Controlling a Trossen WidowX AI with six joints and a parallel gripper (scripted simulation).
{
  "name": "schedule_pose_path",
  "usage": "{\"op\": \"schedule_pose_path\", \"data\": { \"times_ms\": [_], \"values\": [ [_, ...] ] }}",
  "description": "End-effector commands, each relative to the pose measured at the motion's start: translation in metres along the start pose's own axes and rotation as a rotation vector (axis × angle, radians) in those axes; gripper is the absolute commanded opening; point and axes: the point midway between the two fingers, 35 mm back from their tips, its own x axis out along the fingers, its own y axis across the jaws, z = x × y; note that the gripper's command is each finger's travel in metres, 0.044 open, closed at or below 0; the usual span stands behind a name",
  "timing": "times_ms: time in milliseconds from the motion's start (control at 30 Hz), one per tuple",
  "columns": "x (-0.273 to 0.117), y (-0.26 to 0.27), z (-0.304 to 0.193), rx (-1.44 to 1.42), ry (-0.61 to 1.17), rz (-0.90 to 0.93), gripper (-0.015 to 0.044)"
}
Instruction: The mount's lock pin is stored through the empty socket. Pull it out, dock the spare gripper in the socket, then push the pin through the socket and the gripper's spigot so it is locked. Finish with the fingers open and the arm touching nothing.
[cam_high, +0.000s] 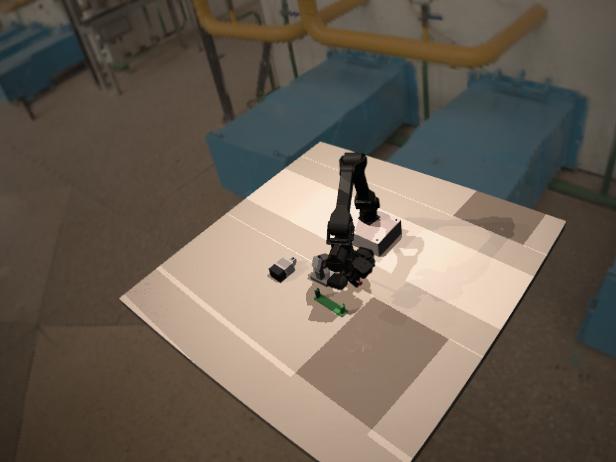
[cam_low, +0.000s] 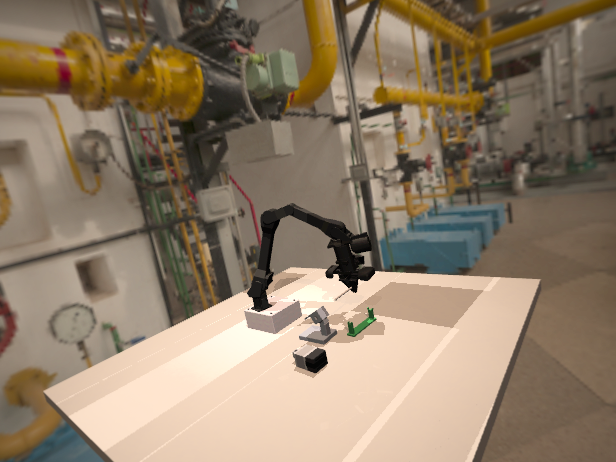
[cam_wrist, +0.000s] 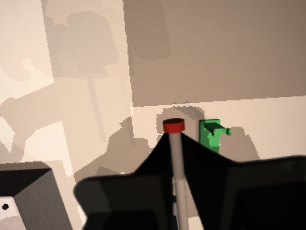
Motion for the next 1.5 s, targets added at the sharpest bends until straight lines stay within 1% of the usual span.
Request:
{"op": "schedule_pose_path", "data": {
  "times_ms": [0,667,1467],
  "values": [
    [0.001,-0.011,0.003,0.019,0.004,0.002,0.0000],
    [0.002,-0.068,0.021,0.074,0.002,-0.015,0.0000],
    [0.034,-0.069,0.015,0.071,-0.012,-0.034,0.0000]
  ]
}}
